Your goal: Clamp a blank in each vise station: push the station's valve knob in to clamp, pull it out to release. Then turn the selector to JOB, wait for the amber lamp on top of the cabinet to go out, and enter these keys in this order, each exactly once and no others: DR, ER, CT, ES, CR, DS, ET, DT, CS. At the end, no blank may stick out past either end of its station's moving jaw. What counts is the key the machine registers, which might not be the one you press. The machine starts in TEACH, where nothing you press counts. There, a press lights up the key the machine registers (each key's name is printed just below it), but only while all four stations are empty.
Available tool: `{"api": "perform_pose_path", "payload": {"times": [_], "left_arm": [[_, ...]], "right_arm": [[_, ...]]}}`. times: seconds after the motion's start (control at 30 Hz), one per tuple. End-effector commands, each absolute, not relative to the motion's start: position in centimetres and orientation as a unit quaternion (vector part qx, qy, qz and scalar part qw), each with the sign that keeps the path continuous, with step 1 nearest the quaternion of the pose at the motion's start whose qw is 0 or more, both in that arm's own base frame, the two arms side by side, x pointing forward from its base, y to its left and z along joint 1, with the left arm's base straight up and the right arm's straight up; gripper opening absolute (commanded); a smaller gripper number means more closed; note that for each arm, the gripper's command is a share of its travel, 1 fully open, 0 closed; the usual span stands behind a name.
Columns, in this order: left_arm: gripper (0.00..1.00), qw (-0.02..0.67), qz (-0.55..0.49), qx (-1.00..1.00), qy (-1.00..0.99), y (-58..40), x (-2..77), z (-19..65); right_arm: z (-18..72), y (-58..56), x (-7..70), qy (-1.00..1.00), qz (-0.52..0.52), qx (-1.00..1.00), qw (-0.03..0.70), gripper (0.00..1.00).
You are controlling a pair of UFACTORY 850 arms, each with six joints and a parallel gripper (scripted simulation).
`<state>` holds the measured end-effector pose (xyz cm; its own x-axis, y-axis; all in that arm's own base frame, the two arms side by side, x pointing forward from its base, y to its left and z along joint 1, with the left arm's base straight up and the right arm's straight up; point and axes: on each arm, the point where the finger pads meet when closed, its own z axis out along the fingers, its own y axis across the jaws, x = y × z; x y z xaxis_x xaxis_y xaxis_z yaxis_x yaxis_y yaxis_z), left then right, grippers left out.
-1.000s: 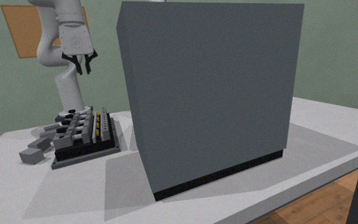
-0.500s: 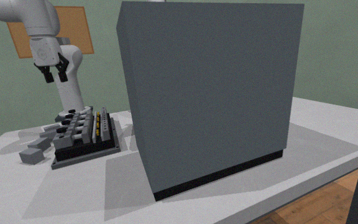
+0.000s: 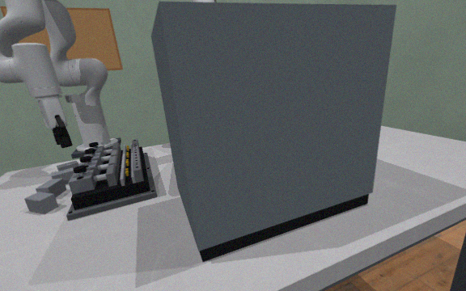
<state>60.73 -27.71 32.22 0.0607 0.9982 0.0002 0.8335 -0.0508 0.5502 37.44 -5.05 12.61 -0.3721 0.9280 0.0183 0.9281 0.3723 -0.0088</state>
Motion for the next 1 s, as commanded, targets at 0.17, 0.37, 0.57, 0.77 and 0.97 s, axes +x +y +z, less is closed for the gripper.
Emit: {"api": "perform_pose_path", "payload": {"times": [0.17, 0.37, 0.57, 0.77, 0.97], "left_arm": [[1.0, 0.21, 0.197, 0.697, 0.656, -27.7, 60.8, 32.3], [1.0, 0.21, 0.197, 0.697, 0.656, -27.7, 60.8, 32.3], [1.0, 0.21, 0.197, 0.697, 0.656, -27.7, 60.8, 32.3], [1.0, 0.21, 0.197, 0.697, 0.656, -27.7, 60.8, 32.3], [1.0, 0.21, 0.197, 0.697, 0.656, -27.7, 60.8, 32.3]], "right_arm": [[10.7, -6.0, 37.8, -0.825, 0.0, -0.565, -0.001, 0.69], [10.3, -6.0, 37.8, -0.825, 0.0, -0.565, -0.001, 0.69], [9.0, -6.0, 37.8, -0.825, 0.0, -0.565, -0.001, 0.69], [7.1, -6.0, 37.8, -0.825, 0.0, -0.565, -0.001, 0.69], [6.7, -6.0, 37.8, -0.825, 0.0, -0.565, -0.001, 0.69]]}}
